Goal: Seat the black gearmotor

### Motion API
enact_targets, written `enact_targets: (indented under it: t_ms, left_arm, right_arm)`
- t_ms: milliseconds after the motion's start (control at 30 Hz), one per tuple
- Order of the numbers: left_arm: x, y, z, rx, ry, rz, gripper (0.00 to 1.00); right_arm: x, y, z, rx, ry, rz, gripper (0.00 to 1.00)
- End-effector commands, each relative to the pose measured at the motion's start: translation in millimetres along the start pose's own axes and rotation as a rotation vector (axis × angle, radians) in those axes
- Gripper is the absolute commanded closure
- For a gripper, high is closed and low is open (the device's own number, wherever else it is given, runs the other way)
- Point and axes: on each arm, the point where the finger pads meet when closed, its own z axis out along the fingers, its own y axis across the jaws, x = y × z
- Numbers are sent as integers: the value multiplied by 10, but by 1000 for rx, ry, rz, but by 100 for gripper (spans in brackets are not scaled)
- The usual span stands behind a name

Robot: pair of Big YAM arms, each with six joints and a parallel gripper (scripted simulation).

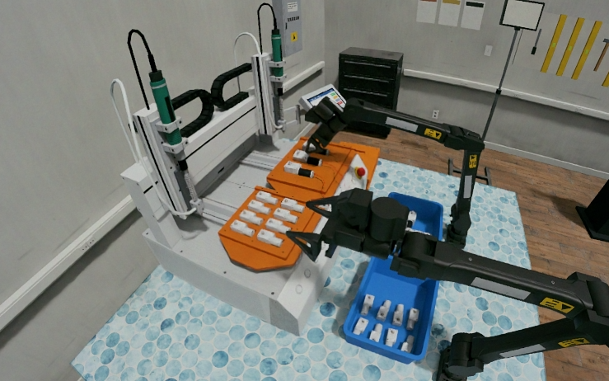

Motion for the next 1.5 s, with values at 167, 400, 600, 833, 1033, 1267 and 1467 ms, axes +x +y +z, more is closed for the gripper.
enact_targets:
  t_ms: [167, 400, 600, 833, 1033, 1267, 1467]
  left_arm:
    - [-252, -22, 84, 4, -40, 4, 0]
    - [-252, -22, 84, 4, -40, 4, 0]
    - [-252, -22, 84, 4, -40, 4, 0]
    - [-252, -22, 84, 4, -40, 4, 0]
    - [-252, -22, 84, 4, -40, 4, 0]
    - [-252, -22, 84, 4, -40, 4, 0]
    - [-252, -22, 84, 4, -40, 4, 0]
  right_arm:
    - [-426, -33, -165, -9, -100, 7, 29]
    - [-252, 27, 185, -10, -58, -4, 29]
    - [-227, -64, 273, 2, -48, 8, 29]
    - [-234, -103, 425, 1, -54, 11, 29]
    - [-82, 7, 431, -1, -18, 8, 29]
    - [-227, -45, 263, 1, -54, 3, 29]
    - [-332, -42, 153, -1, -78, 4, 29]
